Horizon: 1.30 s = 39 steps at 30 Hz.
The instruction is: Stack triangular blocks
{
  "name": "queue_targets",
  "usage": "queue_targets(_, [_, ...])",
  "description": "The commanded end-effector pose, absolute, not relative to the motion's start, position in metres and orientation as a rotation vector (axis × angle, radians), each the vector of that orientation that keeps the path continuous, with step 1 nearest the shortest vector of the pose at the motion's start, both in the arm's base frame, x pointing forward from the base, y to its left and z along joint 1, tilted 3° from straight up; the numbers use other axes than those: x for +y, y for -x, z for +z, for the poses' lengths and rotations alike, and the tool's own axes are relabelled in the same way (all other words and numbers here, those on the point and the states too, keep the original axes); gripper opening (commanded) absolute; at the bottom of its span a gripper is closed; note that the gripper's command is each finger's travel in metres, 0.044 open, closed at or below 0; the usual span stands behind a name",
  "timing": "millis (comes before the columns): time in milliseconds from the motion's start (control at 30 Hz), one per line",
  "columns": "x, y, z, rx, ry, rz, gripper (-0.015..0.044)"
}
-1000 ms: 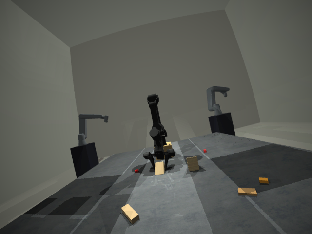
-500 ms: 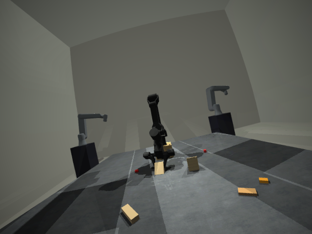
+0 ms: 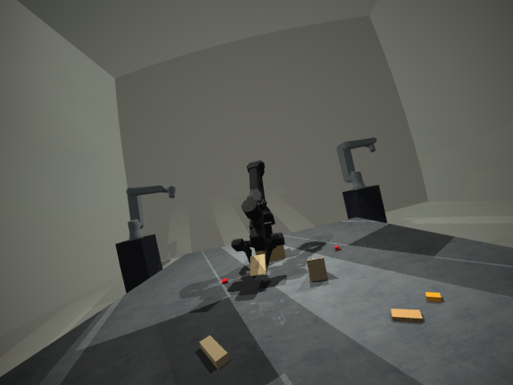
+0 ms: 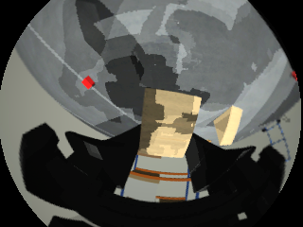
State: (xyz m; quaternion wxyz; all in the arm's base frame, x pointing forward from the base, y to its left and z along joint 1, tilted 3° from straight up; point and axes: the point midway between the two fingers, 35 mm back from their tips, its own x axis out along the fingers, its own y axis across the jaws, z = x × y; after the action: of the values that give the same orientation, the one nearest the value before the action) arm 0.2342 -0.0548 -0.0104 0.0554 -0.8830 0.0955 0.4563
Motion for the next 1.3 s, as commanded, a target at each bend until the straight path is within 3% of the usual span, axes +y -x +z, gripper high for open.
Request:
queue_targets(0, [-0.055,-0.236,0.010,0.284,2.697,1.365,0.0000])
queue_targets(700, [-0.054,-0.224,0.040,0.276,2.700,1.395,0.0000])
queue_targets(1267, [-0.054,-0.226,0.041,-0.218,3.036,1.807,0.0000])
